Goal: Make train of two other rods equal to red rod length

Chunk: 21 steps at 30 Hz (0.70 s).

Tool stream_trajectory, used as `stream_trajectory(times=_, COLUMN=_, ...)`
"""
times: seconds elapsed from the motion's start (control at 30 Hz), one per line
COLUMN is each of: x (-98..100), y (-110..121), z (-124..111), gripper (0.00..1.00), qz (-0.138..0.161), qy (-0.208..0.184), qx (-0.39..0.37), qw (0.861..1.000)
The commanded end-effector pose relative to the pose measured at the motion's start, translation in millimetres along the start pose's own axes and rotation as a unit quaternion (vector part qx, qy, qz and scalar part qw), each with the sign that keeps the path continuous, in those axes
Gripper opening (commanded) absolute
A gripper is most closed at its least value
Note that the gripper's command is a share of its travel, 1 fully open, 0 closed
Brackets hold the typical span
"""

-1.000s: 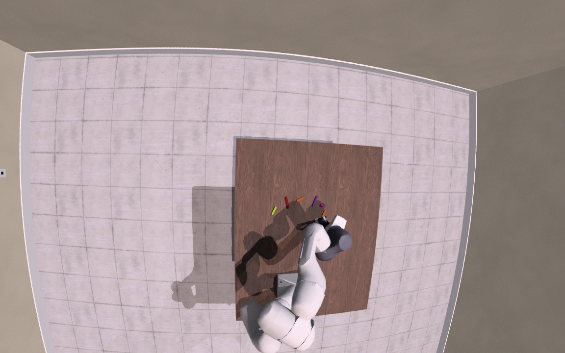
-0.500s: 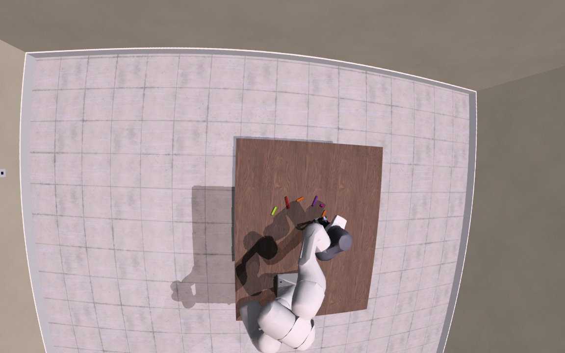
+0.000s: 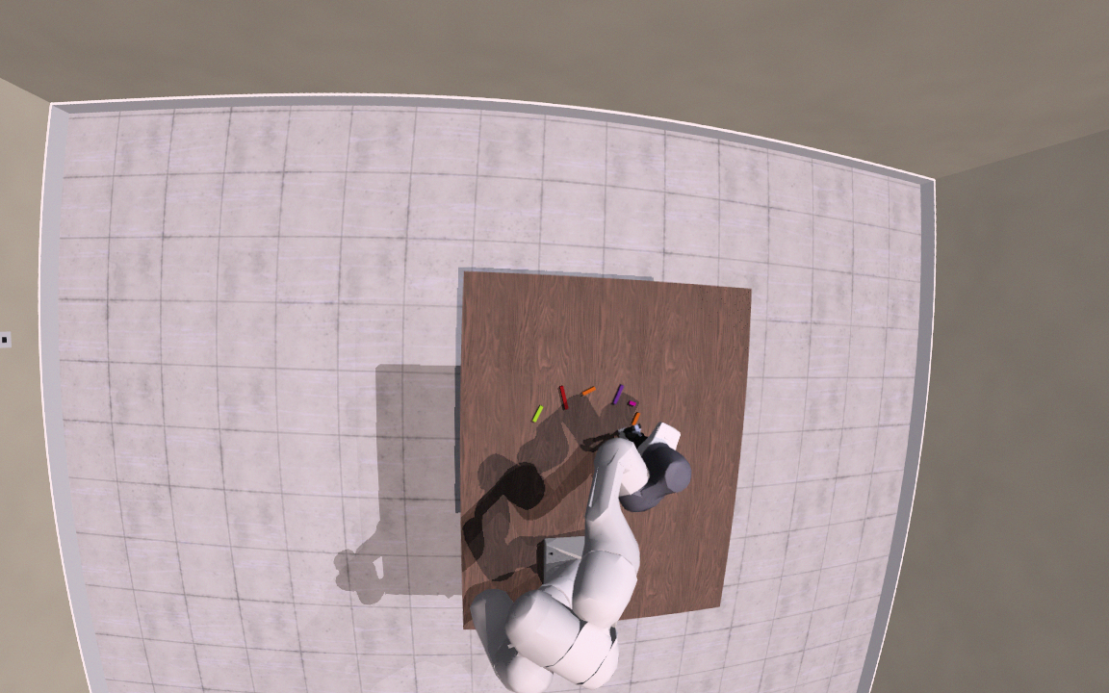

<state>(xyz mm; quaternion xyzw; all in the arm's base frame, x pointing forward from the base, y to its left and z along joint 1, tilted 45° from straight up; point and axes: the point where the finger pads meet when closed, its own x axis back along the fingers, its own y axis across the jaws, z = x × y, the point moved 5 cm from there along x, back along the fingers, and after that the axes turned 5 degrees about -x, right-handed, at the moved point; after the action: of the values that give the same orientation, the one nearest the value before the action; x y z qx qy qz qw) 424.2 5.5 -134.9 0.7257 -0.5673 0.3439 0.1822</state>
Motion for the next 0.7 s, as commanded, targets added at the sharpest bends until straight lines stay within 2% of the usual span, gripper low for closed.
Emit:
stream_trajectory(times=0.0, x=-0.8, y=-1.1, z=0.5, gripper=0.03, qz=0.0, qy=0.002, qx=0.005, qw=1.0)
stream_trajectory(times=0.17, x=-0.8, y=-1.1, z=0.5, gripper=0.03, qz=0.0, qy=0.002, qx=0.005, qw=1.0)
stream_trajectory(times=0.67, x=-0.8, y=-1.1, z=0.5, gripper=0.15, qz=0.0, qy=0.002, qx=0.005, qw=1.0)
